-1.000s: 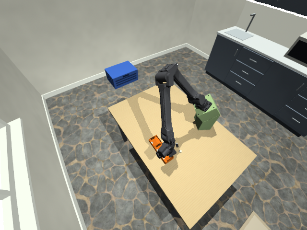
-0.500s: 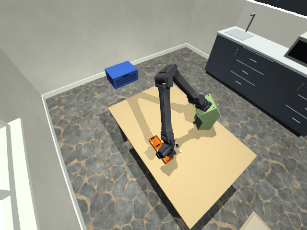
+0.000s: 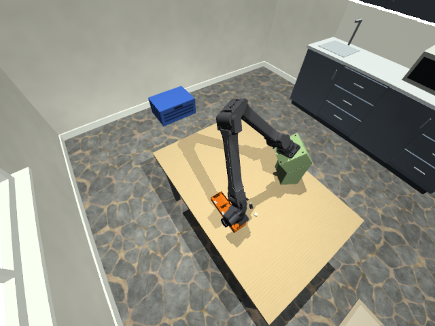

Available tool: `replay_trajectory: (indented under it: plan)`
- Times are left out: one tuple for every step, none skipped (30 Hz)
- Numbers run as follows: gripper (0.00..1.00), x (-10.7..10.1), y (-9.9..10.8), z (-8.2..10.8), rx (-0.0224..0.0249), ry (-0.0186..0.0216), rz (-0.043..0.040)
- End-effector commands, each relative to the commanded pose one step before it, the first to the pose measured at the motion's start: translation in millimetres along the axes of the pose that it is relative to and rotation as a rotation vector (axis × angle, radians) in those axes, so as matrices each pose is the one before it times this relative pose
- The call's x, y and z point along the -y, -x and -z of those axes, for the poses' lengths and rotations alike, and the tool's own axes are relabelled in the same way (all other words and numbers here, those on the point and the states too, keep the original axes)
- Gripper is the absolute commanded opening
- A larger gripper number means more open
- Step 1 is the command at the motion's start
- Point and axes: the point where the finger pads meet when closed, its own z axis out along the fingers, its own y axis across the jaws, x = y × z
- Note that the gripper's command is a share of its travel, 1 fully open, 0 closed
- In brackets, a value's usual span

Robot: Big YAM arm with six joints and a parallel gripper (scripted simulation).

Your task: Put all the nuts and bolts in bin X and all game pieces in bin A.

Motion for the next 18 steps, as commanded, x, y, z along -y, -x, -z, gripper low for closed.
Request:
replay_trajectory:
  plan:
    - [0.09, 1.95, 20.0, -8.02, 0.03269, 0.0032, -0.01373]
    - [0.09, 0.06, -0.25, -2.73, -0.00023, -0.0001, 0.00017]
    - [0.09, 0.05, -0.25, -2.73, -0.00023, -0.0001, 0.00017]
    - [0.09, 0.05, -0.24, -2.73, -0.00023, -0.0001, 0.00017]
    - [0.09, 0.22, -0.11, -1.03, 0.00002, -0.0007, 0.00007]
    - [0.09, 0.21, -0.04, -0.16, 0.00009, -0.00068, 0.00001]
    - [0.09, 2.08, 3.76, 4.93, 0.01034, 0.00149, -0.00553]
    - [0.09, 2.18, 5.71, 7.88, 0.01139, 0.00288, -0.00429]
    - [0.09, -3.77, -0.43, 1.71, 0.00079, 0.00435, 0.00672]
    - [0.09, -0.78, -0.07, 0.44, -0.00013, 0.00089, 0.00123]
    - [0.09, 0.35, -2.26, -0.24, -0.00366, -0.00073, -0.00105]
    - [0.09, -4.05, -8.99, -5.42, -0.01741, -0.00207, 0.00618]
    - [0.09, 0.0, 0.0, 0.0, 0.0, 0.0, 0.0]
    - [0.09, 0.0, 0.0, 0.0, 0.0, 0.0, 0.0]
    - [0.09, 0.03, -0.04, 0.02, 0.0, 0.0, 0.0]
    - [0.09, 0.02, -0.04, 0.01, 0.0, 0.0, 0.0]
    - [0.09, 0.02, -0.04, 0.01, 0.0, 0.0, 0.0]
    - [0.09, 0.02, -0.04, 0.01, 0.0, 0.0, 0.0]
